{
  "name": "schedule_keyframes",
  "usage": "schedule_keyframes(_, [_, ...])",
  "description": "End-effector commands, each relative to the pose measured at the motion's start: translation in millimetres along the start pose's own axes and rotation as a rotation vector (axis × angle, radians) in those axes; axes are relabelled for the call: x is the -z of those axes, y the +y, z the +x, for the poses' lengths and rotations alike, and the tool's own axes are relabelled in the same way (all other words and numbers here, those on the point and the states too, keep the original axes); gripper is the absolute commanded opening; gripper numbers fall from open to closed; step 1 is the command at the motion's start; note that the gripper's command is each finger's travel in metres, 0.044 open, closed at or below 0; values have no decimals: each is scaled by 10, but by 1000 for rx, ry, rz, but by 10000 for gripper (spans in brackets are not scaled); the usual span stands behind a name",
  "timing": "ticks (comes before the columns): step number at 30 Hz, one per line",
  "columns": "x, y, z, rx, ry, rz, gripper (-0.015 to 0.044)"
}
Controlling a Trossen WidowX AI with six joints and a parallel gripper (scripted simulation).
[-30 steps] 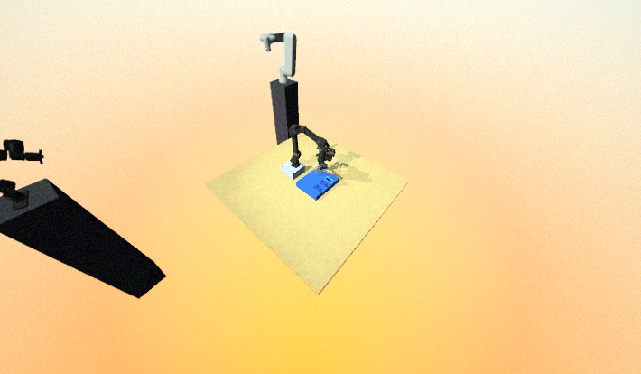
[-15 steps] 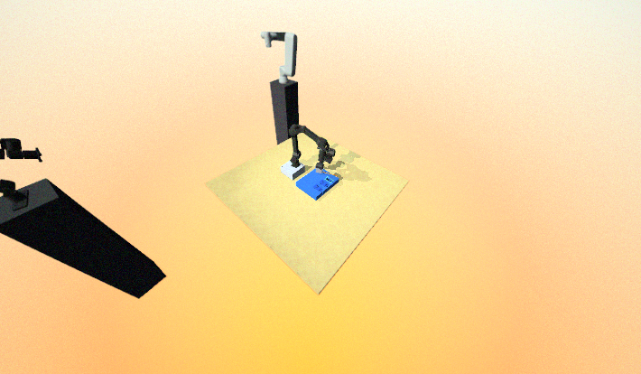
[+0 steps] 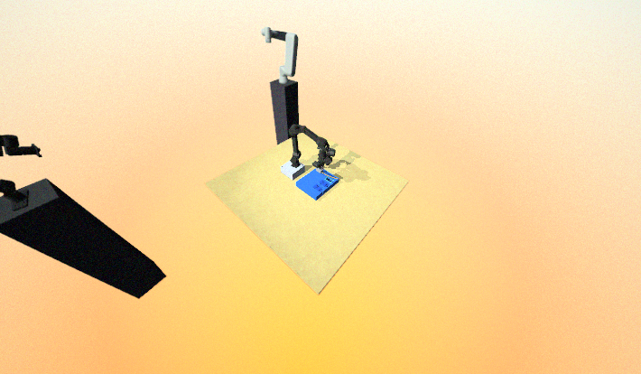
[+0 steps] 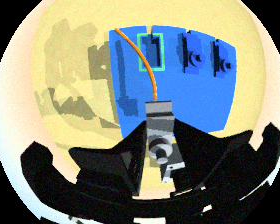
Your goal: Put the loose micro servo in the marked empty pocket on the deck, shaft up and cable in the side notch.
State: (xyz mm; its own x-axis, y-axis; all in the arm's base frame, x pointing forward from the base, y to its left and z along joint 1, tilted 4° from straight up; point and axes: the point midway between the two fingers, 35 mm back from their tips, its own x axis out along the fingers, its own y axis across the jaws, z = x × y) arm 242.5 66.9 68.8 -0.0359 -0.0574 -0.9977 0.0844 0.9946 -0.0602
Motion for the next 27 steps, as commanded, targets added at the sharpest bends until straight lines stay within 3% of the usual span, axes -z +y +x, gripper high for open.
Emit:
schedule_keyframes(1, [-21, 10, -17, -5, -7, 35, 0])
schedule_keyframes(27, [-916, -23, -38, -4, -13, 35, 0])
